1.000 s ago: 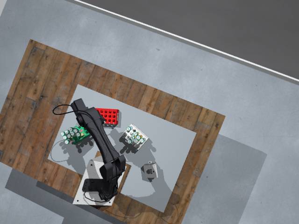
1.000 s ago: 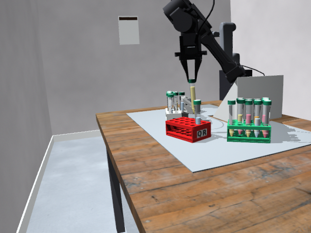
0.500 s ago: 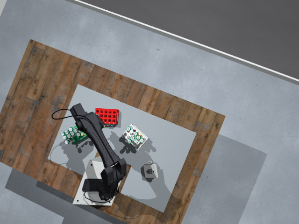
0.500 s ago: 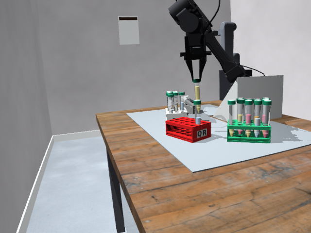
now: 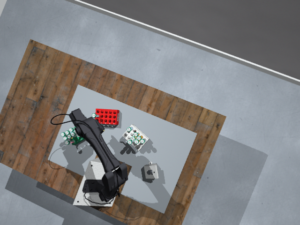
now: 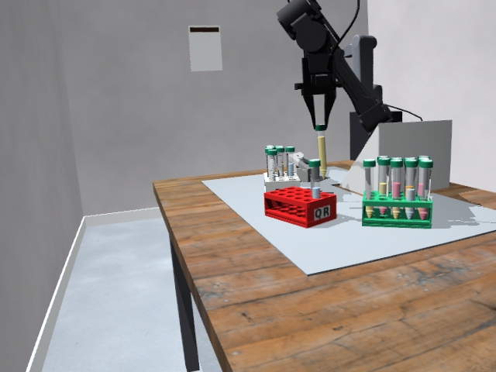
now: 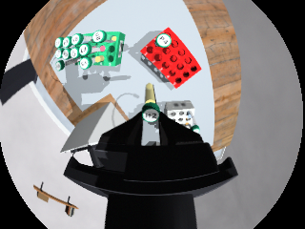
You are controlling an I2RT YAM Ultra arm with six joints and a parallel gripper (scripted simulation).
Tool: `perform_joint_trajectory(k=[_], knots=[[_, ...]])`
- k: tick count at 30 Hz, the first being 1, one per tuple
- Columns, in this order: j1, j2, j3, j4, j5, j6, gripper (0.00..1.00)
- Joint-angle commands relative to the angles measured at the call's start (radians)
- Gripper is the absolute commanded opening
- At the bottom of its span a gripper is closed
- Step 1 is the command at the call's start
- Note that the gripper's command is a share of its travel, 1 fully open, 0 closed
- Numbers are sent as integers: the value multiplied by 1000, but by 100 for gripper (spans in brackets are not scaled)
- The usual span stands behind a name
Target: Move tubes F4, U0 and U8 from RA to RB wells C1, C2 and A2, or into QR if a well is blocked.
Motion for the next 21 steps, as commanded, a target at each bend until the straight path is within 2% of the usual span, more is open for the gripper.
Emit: perform_joint_trajectory(k=[1, 4, 5, 7, 10, 15, 21], knots=[[34, -37, 12, 34, -16, 12, 0], [35, -37, 13, 34, -16, 12, 0], [39, -43, -30, 37, -18, 18, 0], [39, -43, -30, 37, -18, 18, 0], [53, -67, -75, 49, -27, 32, 0], [55, -72, -46, 51, -28, 32, 0], [53, -74, -42, 53, -30, 222, 0]])
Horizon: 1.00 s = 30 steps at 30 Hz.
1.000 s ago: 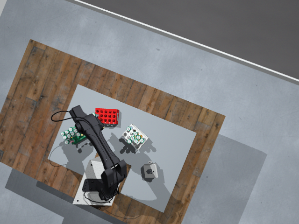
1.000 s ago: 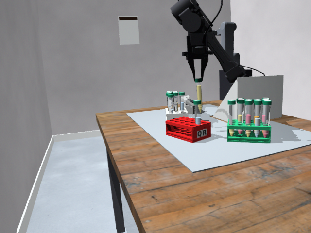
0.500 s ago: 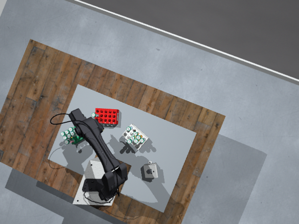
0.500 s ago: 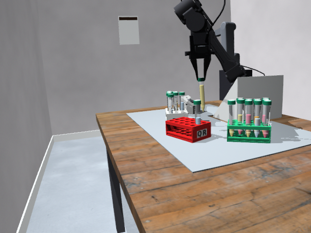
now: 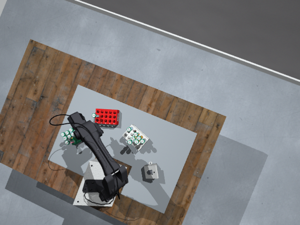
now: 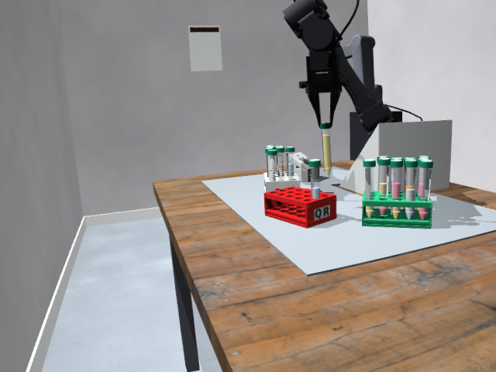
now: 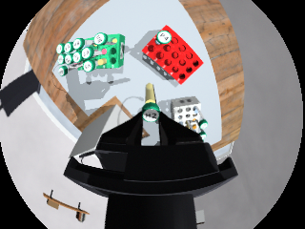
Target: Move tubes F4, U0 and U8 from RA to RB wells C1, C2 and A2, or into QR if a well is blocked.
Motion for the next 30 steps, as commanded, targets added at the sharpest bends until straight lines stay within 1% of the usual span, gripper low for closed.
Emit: perform_joint_trajectory(k=[1, 3, 16, 20, 21, 30], knots=[[26, -33, 20, 27, -13, 139, 0], [26, -33, 20, 27, -13, 139, 0], [25, -34, 17, 29, -9, 556, 0], [27, -32, 19, 27, -7, 564, 0], [24, -39, -24, 24, 4, 568, 0], [-24, -141, -114, 15, 26, 529, 0]])
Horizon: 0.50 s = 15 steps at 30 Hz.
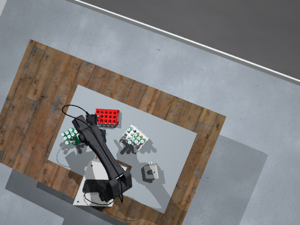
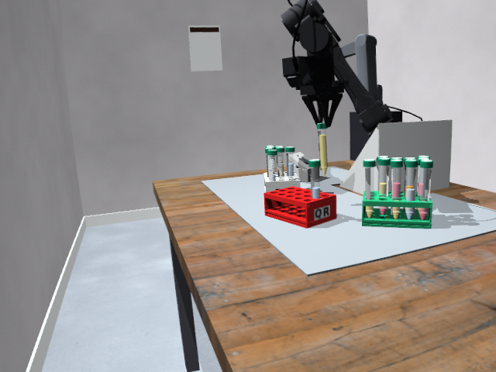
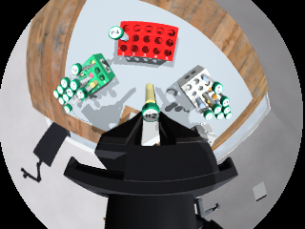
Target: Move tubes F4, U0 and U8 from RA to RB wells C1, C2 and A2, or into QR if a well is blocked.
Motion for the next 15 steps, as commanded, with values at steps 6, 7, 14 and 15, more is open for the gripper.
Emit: perform_joint_trajectory(k=[6, 7, 14, 15], knots=[[-18, -108, -68, -15, 34, -30, 0], [-18, -108, -68, -15, 34, -30, 0], [-47, -186, -121, -25, 49, -56, 0], [-50, -197, -128, -27, 51, -60, 0]])
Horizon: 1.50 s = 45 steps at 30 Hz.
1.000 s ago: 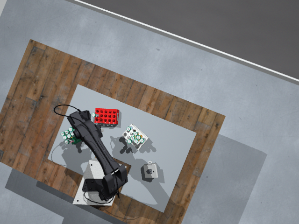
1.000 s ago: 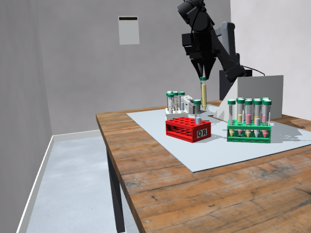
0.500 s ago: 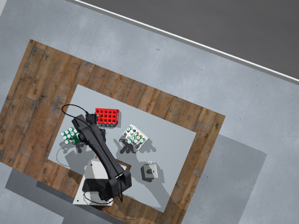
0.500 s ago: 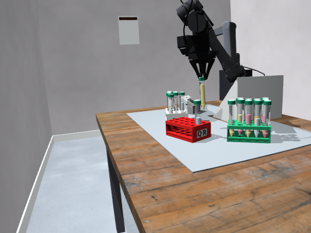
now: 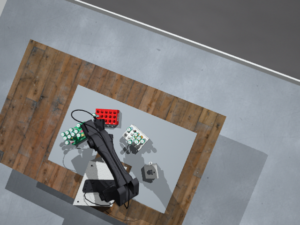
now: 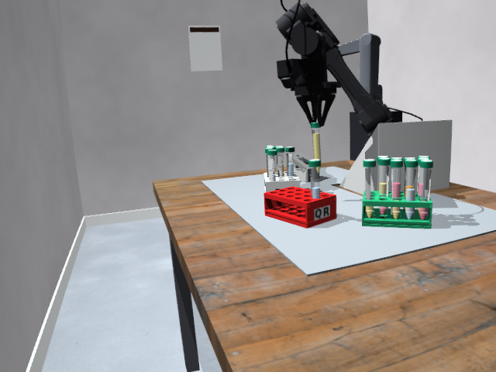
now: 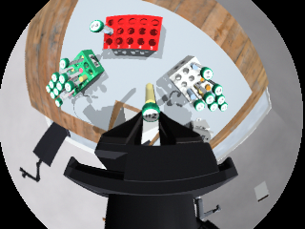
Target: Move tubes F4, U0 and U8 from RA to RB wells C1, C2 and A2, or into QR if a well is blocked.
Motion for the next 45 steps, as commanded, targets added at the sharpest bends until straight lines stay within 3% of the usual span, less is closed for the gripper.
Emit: perform_joint_trajectory(k=[1, 12, 13, 18, 45], knots=[[-1, -61, -28, -22, 28, -27, 0], [-38, -158, -79, -45, 48, -67, 0], [-48, -159, -42, -45, 51, -70, 0], [-62, -113, -7, -49, 61, -92, 0], [-126, -50, 137, -75, 100, -180, 0]])
